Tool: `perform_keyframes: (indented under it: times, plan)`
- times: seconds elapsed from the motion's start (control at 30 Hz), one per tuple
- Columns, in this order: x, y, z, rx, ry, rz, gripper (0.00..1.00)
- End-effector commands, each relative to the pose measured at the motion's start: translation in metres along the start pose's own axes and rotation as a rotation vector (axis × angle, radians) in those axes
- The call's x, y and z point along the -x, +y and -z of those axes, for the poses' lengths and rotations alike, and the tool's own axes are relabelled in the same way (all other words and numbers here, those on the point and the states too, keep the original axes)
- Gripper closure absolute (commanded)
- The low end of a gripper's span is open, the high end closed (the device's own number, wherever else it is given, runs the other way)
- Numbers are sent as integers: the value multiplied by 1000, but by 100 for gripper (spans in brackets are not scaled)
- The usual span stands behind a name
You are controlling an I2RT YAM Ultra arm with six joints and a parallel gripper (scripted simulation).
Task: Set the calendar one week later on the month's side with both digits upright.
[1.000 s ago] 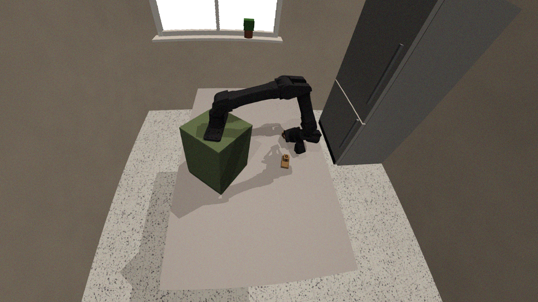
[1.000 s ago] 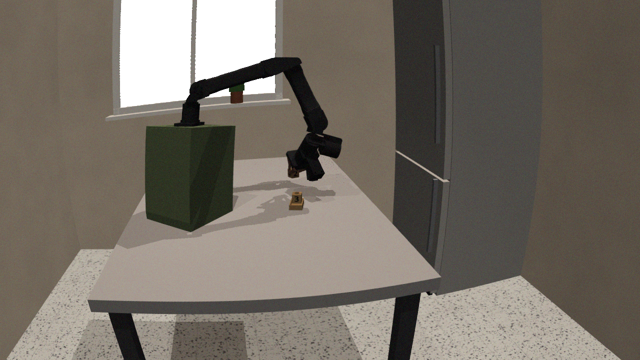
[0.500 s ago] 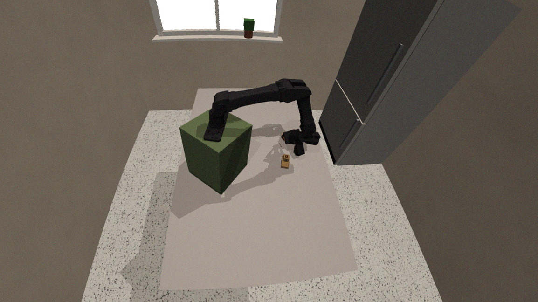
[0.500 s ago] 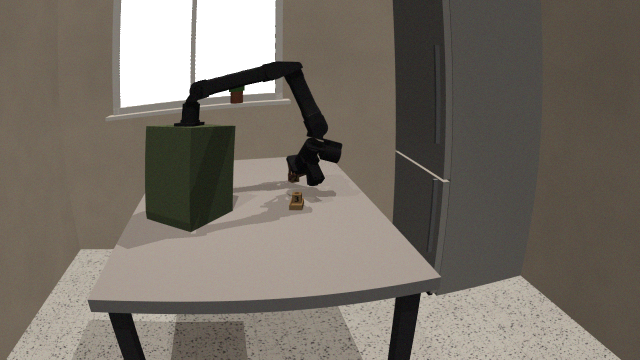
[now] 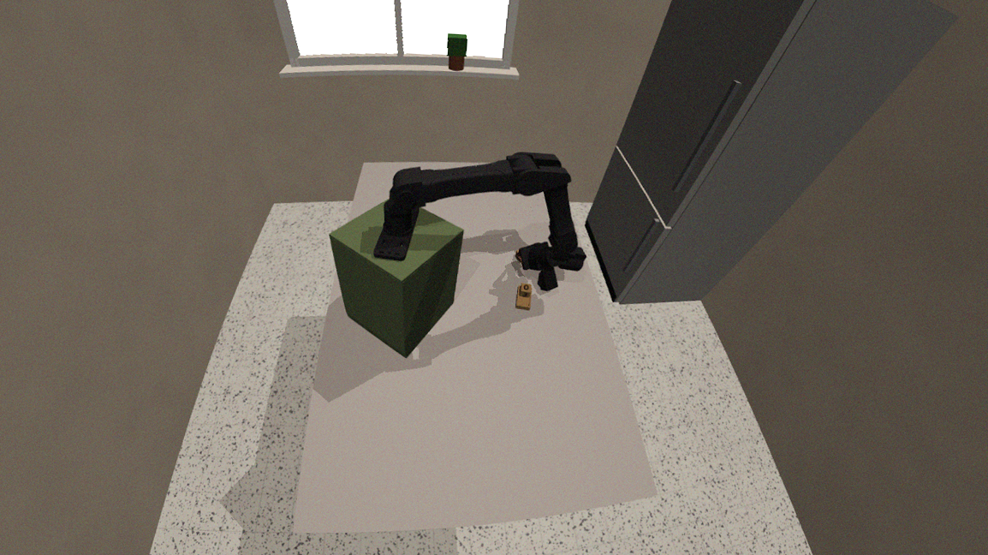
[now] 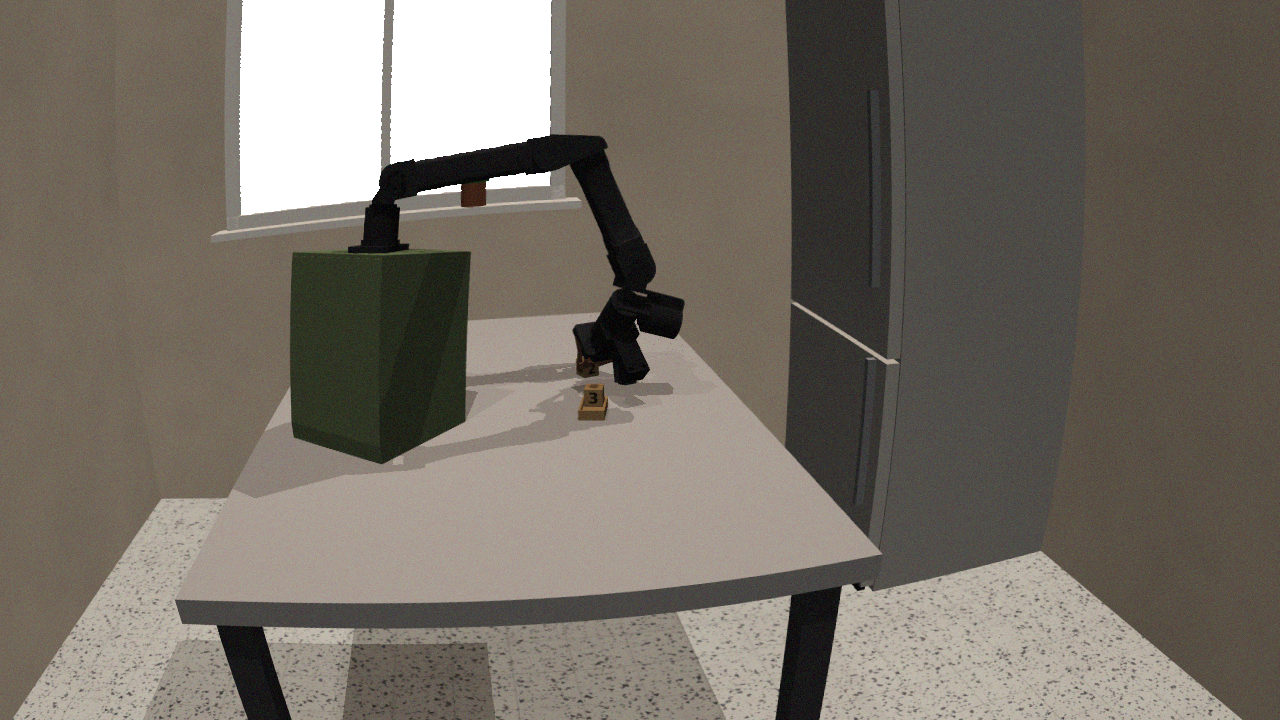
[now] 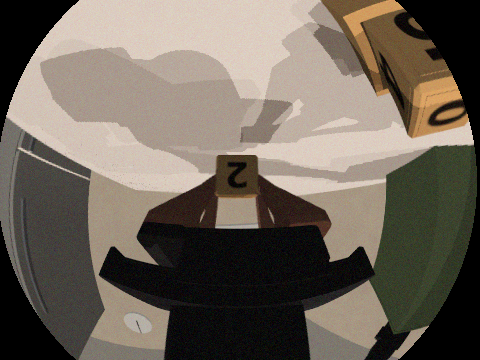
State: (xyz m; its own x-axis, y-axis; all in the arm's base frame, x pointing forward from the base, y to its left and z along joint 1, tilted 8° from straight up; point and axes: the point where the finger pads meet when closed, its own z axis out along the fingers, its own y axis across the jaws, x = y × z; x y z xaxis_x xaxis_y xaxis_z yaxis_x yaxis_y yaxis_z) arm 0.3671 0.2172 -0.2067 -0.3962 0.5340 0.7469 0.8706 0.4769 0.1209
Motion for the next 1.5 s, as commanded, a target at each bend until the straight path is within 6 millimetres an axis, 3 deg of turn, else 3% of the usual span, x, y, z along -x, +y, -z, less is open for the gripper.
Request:
perform_keyframes:
  times: [0.0,1.47]
  plan:
    - [0,5,1,12,6,7,73]
    - [10,5,-9,12,6,7,73]
